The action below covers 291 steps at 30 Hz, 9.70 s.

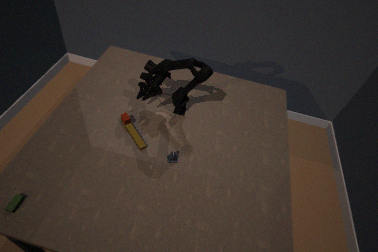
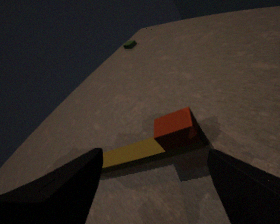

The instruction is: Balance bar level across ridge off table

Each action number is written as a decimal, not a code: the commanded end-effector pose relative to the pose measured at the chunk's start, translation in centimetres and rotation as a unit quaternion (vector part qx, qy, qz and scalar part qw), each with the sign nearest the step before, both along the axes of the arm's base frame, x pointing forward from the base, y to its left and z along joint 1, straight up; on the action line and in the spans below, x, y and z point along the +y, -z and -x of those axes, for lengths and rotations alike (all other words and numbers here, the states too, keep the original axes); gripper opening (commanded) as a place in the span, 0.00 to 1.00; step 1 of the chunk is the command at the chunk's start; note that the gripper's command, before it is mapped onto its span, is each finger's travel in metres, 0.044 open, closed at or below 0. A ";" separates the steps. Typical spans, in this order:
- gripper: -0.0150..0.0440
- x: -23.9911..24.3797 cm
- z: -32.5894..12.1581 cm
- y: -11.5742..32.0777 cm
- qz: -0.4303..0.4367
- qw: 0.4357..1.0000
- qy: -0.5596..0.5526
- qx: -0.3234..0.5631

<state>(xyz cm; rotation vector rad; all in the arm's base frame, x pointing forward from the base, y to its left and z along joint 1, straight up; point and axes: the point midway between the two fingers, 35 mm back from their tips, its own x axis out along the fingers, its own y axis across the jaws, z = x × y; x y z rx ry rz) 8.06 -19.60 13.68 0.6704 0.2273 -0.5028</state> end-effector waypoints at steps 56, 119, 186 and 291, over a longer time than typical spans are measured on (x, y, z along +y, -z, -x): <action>0.79 -1.1 -11.0 -0.3 0.175 0.751 -0.495 0.399; 0.79 0.4 -17.2 8.0 0.295 0.493 -0.655 0.490; 0.25 0.3 -17.4 1.4 0.295 0.494 -0.655 0.490; 0.25 27.5 -24.5 -0.9 0.510 0.077 -0.815 0.265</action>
